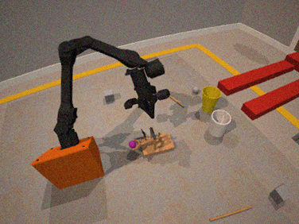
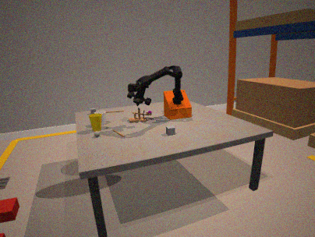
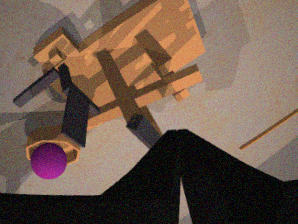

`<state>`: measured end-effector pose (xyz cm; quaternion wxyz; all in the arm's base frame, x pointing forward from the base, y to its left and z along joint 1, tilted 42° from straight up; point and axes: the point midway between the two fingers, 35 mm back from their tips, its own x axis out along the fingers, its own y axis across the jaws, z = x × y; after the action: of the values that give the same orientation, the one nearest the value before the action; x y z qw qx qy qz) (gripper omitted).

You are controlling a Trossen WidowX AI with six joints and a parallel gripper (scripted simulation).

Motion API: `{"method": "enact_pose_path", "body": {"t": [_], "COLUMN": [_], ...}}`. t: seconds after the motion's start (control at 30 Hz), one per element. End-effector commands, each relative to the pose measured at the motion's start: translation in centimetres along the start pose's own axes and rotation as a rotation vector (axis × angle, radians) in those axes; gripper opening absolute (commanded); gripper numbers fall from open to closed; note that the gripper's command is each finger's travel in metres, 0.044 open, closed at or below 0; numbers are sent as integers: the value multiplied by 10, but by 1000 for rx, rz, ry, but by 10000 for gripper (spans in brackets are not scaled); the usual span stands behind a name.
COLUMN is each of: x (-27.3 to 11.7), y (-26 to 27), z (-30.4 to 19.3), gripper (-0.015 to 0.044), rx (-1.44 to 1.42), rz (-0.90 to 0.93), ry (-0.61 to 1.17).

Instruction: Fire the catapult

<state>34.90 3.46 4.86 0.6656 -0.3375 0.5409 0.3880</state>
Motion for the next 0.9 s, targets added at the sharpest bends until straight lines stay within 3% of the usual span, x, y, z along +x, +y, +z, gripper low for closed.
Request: {"method": "enact_pose_path", "body": {"t": [0.0, 0.43, 0.87], "x": [1, -2, 5], "y": [23, 84, 87], "z": [-8, -37, -33], "gripper": [0, 0, 0], "rx": [-122, -498, -503], "rz": [24, 102, 104], "ry": [64, 240, 241]}}
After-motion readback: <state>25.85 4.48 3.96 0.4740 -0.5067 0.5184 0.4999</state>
